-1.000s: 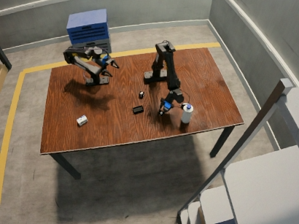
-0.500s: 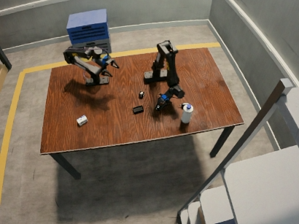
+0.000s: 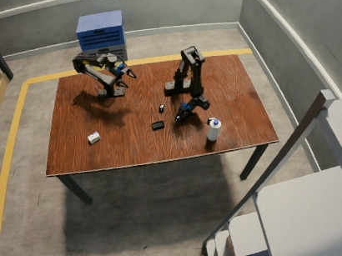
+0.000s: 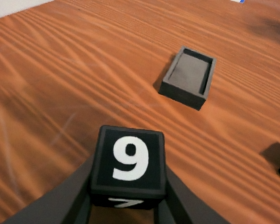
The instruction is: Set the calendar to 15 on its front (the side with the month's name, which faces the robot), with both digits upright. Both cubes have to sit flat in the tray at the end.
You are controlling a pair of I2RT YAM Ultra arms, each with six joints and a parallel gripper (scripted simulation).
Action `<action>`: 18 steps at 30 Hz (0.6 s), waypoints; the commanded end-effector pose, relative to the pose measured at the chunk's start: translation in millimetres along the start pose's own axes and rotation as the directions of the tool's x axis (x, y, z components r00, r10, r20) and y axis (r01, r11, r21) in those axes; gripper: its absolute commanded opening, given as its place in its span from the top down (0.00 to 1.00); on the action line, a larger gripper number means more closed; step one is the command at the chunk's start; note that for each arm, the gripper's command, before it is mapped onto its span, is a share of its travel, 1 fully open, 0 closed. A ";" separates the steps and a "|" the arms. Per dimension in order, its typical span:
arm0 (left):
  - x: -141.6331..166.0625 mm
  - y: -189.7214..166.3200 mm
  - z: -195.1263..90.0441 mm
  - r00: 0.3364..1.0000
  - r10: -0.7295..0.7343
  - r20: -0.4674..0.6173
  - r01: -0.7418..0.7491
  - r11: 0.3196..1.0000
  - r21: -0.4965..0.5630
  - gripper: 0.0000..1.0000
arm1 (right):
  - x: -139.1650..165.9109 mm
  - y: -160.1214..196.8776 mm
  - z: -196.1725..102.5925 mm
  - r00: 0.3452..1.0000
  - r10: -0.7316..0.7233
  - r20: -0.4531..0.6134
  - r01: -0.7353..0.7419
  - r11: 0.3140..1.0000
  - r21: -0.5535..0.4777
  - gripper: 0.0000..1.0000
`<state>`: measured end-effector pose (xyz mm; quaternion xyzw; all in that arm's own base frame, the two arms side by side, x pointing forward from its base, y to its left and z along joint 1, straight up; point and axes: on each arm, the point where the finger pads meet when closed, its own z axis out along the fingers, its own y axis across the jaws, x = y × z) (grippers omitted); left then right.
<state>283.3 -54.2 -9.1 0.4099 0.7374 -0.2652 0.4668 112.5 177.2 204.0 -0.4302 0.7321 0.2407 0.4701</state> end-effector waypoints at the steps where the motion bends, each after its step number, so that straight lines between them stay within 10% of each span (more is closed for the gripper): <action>1: 2.6 -4.7 -1.4 1.000 -0.002 0.006 0.002 1.000 0.003 0.73 | -4.9 0.1 -6.7 1.000 0.000 0.018 0.000 1.000 -0.002 0.00; 18: 2.3 -1.5 1.9 1.000 0.022 0.009 -0.022 1.000 -0.001 0.73 | -4.9 0.1 -6.7 1.000 0.000 0.018 0.000 1.000 -0.002 0.00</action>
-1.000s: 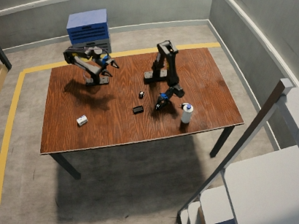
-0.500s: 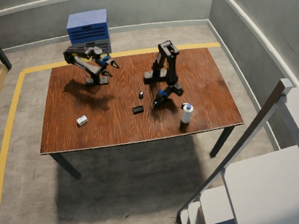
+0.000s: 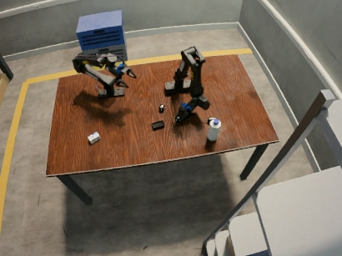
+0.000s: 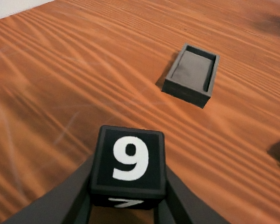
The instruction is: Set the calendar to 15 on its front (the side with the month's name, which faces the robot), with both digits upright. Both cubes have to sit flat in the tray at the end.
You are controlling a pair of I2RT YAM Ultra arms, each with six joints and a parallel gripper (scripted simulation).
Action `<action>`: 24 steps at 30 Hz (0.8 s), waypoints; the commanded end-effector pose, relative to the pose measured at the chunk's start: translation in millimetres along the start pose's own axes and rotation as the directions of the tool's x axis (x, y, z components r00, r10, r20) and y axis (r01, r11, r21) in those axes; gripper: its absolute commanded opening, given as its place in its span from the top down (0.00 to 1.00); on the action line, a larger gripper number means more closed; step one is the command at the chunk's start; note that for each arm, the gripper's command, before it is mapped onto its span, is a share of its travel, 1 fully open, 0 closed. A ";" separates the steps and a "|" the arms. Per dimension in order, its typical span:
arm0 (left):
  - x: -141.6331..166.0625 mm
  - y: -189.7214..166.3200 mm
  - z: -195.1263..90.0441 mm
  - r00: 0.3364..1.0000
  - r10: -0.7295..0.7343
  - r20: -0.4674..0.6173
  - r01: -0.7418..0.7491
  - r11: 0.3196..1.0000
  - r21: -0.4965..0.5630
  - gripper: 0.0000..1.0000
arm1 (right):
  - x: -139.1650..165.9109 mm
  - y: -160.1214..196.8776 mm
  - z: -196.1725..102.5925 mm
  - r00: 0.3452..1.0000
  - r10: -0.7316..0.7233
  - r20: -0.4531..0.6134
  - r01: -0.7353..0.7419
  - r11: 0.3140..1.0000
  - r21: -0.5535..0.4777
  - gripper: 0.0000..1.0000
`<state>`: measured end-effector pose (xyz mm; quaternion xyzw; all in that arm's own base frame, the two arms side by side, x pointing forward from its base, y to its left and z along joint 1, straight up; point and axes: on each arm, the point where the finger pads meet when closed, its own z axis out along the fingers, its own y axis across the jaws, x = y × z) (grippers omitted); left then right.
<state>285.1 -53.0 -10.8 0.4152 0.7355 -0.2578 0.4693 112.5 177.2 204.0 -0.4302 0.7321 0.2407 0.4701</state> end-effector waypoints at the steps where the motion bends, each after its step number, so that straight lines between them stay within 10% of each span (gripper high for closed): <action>1: 0.7 -3.7 1.3 1.000 0.005 0.012 -0.005 1.000 0.006 0.73 | -4.9 0.1 -6.7 1.000 0.000 0.018 0.000 1.000 -0.002 0.00; 24: 9.9 -2.1 3.4 1.000 0.005 0.020 -0.005 1.000 0.003 0.73 | -4.9 0.1 -6.7 1.000 0.000 0.018 0.000 1.000 -0.002 0.00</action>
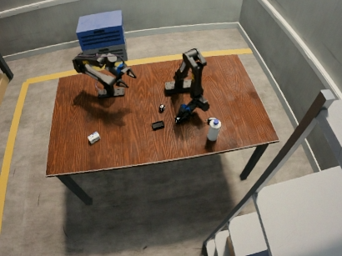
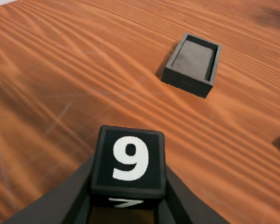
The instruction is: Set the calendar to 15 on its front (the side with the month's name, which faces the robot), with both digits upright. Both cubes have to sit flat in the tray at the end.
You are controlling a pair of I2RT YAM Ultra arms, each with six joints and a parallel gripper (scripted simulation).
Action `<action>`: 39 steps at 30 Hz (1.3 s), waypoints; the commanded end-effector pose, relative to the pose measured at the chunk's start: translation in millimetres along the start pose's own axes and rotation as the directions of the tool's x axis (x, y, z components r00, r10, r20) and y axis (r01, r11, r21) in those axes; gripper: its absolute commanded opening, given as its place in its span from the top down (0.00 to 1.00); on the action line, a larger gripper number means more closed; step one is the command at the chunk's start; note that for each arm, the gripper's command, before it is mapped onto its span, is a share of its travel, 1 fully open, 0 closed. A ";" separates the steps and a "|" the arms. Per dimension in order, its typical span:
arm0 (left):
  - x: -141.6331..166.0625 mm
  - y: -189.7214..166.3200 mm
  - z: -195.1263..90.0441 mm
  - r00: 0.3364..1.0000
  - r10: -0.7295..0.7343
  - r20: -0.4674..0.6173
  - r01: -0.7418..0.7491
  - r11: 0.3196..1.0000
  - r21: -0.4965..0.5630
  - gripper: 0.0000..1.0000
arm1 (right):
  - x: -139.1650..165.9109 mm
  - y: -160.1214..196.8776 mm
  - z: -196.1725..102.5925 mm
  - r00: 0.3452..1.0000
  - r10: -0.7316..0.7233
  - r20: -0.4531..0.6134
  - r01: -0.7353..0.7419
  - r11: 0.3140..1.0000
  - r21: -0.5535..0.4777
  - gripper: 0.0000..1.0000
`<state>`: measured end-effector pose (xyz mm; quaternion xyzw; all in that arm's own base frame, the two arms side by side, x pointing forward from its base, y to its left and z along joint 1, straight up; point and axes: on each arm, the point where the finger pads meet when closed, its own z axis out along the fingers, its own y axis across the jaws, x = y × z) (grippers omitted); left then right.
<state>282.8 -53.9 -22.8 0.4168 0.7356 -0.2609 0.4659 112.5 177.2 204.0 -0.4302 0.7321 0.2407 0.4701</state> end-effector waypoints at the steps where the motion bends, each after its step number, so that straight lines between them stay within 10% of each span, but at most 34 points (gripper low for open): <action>1: -0.6 0.4 -1.2 1.000 0.007 0.024 -0.007 1.000 -0.006 0.73 | -4.9 0.1 -6.7 1.000 0.000 0.018 0.000 1.000 -0.002 0.00; 6: -0.7 0.2 -1.0 1.000 0.008 0.024 -0.008 1.000 -0.005 0.73 | -4.9 0.1 -6.7 1.000 0.000 0.018 0.000 1.000 -0.002 0.00; 12: -5.5 -0.8 -3.9 0.999 0.018 0.028 -0.017 1.000 -0.017 0.45 | -4.9 0.1 -6.7 1.000 0.000 0.018 0.000 1.000 -0.002 0.00; 23: -13.7 5.4 -22.2 0.998 0.057 0.034 -0.056 0.998 -0.038 0.45 | -4.9 0.1 -6.7 1.000 0.000 0.018 0.000 1.000 -0.002 0.00; 29: -13.4 5.9 -32.6 0.998 0.057 0.032 -0.056 0.998 -0.040 0.00 | -4.9 0.1 -6.7 1.000 0.000 0.018 0.000 1.000 -0.002 0.00; 39: 0.2 4.1 -72.7 1.000 0.005 0.006 -0.004 1.000 -0.008 0.00 | -4.9 0.1 -6.7 1.000 0.000 0.018 0.000 1.000 -0.002 0.00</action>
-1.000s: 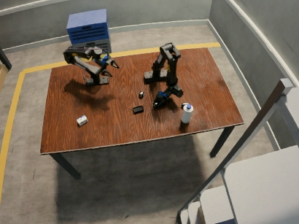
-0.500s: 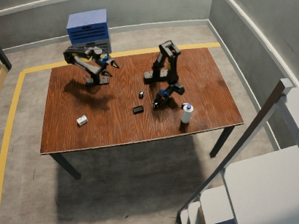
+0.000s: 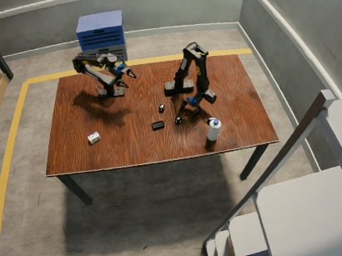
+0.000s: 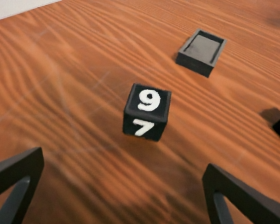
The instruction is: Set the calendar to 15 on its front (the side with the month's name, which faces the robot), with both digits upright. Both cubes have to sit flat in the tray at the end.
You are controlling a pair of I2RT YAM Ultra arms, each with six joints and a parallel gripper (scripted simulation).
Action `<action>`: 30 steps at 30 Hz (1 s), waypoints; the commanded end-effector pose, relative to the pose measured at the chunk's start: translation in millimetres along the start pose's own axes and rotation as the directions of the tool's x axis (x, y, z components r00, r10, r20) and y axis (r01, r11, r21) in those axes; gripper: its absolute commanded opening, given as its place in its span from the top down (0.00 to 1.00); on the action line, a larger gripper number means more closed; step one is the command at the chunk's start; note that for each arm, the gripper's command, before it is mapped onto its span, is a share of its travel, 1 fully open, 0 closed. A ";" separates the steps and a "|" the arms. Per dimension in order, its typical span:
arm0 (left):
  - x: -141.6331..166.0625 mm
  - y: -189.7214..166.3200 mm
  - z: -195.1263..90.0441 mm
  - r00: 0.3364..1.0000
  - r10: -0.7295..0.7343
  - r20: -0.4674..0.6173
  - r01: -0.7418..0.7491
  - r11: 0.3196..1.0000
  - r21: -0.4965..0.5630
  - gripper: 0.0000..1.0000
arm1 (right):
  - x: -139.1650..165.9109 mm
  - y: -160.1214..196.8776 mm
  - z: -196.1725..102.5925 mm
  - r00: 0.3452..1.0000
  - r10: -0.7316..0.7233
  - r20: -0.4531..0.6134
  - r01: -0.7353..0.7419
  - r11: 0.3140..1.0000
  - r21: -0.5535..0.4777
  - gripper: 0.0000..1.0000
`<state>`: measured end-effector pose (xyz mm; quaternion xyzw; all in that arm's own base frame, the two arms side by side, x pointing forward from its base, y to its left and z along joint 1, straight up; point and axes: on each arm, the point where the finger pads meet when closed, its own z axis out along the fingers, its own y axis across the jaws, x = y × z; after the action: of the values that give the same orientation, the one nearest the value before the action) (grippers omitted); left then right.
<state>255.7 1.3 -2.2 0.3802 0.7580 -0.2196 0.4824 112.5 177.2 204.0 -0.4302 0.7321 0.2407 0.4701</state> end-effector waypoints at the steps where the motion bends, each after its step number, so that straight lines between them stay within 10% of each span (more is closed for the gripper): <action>1: -8.4 -1.1 -7.1 1.000 0.021 0.023 -0.023 0.993 0.118 0.00 | -4.9 0.1 -6.7 1.000 0.000 0.018 0.000 1.000 -0.002 0.00; 7: -7.9 -13.2 -7.6 0.996 -0.080 -0.032 0.084 0.982 0.170 0.45 | -4.9 0.1 -6.7 1.000 0.000 0.018 0.000 1.000 -0.002 0.00; 18: -26.1 -55.1 -11.0 0.860 -0.355 -0.366 0.469 0.833 0.293 0.45 | -4.9 0.1 -6.7 1.000 0.000 0.018 0.000 1.000 -0.002 0.00; 30: -48.3 -79.5 -9.7 0.597 -0.485 -0.639 0.718 0.678 0.156 0.45 | -4.9 0.1 -6.7 1.000 0.000 0.018 0.000 1.000 -0.002 0.00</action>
<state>197.5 -56.9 28.3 0.2811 0.8580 -0.4158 0.1091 112.5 177.2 204.0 -0.4302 0.7321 0.2407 0.4701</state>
